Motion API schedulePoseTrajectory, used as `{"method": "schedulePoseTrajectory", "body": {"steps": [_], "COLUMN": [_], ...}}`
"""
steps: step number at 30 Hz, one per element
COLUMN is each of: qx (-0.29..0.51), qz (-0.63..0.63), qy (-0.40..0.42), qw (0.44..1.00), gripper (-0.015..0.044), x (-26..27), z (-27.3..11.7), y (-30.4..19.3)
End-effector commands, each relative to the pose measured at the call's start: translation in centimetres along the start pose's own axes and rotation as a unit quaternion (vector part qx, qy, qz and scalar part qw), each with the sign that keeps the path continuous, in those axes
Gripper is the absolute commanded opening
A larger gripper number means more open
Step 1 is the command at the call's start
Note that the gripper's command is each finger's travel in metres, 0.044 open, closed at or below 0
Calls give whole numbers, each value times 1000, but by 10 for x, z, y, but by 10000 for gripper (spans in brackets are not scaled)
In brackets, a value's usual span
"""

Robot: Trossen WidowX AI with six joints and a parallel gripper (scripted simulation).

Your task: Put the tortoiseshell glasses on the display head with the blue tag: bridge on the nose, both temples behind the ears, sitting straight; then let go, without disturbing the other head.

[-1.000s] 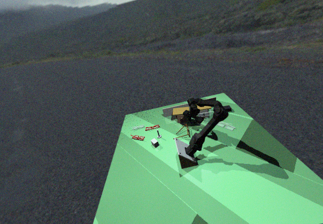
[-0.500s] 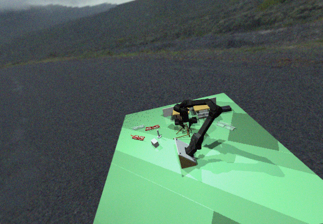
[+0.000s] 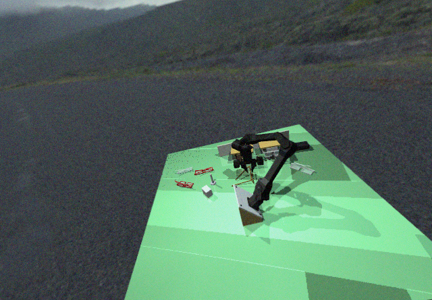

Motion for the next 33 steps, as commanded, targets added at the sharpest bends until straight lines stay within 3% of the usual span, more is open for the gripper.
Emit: {"method": "schedulePoseTrajectory", "body": {"steps": [1, 33], "qx": [-1, -2], "qz": [-3, -3], "qy": [-1, -2], "qw": [1000, 1000], "gripper": [120, 120], "x": [0, -5], "z": [3, 54], "y": [0, 2]}}
Point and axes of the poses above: the point midway between the two fingers, 35 mm back from their tips, its own z axis out along the fingers, its own x axis across the jaws, y = z × x, the point moved 5 cm from there along -z, back along the fingers, and after that the axes turned 13 degrees about z, right-handed, at the moved point
